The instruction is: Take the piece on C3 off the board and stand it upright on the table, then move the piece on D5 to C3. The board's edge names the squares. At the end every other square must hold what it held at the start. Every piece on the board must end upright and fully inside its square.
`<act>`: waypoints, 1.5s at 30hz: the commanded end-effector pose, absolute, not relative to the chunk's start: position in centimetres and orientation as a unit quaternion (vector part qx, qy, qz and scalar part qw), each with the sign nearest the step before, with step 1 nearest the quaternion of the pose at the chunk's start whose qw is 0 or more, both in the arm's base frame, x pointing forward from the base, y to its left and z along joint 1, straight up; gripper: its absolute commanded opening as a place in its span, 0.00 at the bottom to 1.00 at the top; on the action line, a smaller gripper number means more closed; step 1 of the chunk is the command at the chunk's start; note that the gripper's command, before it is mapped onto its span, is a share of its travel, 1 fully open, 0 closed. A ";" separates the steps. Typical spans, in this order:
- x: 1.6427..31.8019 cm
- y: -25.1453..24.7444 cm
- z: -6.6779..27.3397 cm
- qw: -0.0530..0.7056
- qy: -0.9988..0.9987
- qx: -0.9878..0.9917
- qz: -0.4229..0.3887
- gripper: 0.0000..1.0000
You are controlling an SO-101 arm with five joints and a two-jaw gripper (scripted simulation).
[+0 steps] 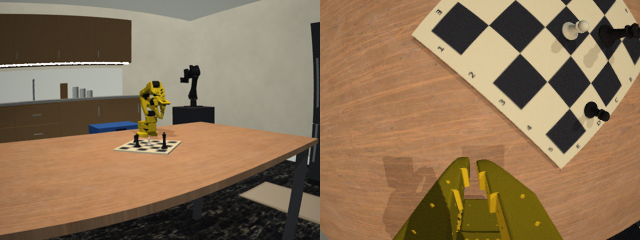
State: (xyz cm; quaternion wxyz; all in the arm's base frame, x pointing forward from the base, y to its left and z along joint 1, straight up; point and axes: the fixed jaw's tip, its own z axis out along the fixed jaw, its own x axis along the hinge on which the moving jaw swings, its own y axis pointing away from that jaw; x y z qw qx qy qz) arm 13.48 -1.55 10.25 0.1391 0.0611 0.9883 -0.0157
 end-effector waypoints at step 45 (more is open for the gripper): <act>13.2 -1.2 8.0 0.137 0.989 0.046 -0.014 0.00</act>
